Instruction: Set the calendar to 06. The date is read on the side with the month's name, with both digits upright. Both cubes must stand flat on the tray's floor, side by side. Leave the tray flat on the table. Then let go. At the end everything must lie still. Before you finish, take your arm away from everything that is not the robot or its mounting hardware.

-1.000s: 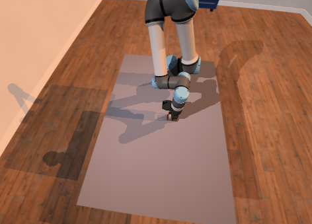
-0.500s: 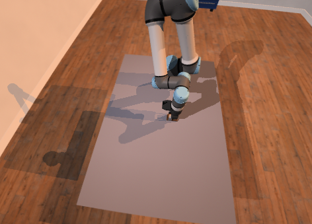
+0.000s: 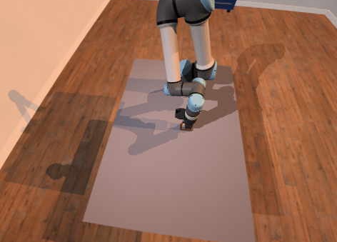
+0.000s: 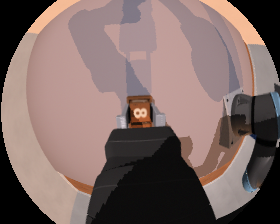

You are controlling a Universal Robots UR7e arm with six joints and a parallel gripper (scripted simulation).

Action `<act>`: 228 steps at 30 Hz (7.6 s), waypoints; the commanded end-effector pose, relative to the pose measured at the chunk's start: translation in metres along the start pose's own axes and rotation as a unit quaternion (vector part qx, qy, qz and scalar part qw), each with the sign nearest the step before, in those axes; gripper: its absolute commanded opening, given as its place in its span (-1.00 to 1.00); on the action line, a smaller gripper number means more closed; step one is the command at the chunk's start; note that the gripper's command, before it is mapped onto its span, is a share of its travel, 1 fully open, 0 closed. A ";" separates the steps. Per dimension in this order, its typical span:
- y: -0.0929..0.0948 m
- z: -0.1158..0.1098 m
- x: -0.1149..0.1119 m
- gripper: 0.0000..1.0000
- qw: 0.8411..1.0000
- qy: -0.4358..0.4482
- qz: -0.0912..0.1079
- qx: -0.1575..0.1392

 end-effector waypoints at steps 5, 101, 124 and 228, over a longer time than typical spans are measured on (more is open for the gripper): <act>0.000 0.000 0.000 0.20 1.000 0.000 0.001 0.000; -0.092 -0.106 0.026 0.20 0.975 0.222 0.000 -0.001; -0.091 -0.123 0.033 0.20 0.967 0.256 0.000 0.000; 0.005 -0.124 0.032 0.20 0.967 0.256 0.000 0.000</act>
Point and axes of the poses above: the point where the finger pads meet when closed, its own y axis out along the fingers, its own x axis across the jaws, z = x × y, the point moved 5 cm from there along -y, back along the fingers, and after that the axes turned 15 degrees about y, right-handed, at the moved point
